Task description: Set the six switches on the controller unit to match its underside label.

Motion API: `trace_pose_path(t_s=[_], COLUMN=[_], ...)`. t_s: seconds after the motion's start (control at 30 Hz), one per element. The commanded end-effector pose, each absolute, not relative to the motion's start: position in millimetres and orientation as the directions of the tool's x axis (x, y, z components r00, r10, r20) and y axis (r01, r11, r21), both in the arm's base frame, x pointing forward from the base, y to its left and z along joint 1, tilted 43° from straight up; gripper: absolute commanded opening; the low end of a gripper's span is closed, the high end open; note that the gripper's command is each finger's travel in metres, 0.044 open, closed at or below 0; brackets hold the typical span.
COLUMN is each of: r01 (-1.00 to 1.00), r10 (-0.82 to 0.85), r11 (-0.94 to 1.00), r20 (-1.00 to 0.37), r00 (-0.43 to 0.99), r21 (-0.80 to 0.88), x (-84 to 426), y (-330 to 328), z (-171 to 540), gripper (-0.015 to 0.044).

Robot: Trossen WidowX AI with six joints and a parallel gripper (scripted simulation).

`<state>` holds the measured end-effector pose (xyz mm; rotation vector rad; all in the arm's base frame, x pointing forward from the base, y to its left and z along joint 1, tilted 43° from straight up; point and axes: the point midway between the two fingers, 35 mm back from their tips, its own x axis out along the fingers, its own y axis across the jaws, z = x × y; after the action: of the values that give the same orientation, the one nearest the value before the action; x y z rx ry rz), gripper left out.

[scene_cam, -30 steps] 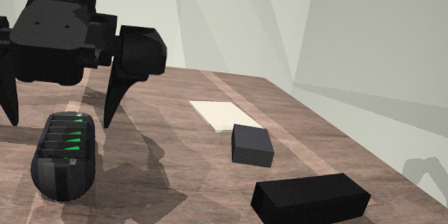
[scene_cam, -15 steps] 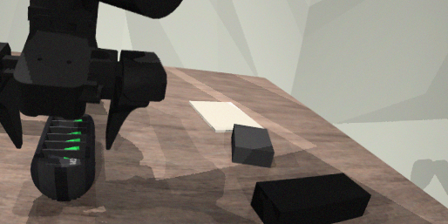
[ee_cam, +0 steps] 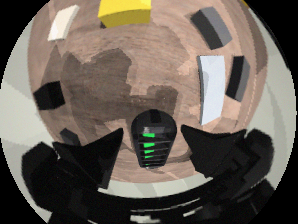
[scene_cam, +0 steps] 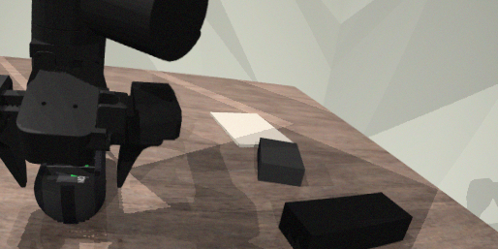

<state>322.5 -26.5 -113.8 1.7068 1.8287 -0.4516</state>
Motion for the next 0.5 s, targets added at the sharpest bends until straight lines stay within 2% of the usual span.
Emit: trace_pose_path(t_s=[0.0,0.1,0.13,0.47], r01=[0.984,0.984,0.984,0.984], r10=[0.786,0.786,0.786,0.786], r11=[0.114,0.114,0.114,0.114], r20=[-0.618,-0.618,-0.618,-0.618], r00=[-0.005,-0.005,-0.005,-0.005], r21=[0.136,0.136,0.136,0.136], x=[320.2,320.2,320.2,320.2], y=[-23.0,-23.0,-23.0,-23.0], z=[-116.6,-116.6,-116.6,-116.6], gripper=[0.0414,0.0335,0.0328,0.0326])
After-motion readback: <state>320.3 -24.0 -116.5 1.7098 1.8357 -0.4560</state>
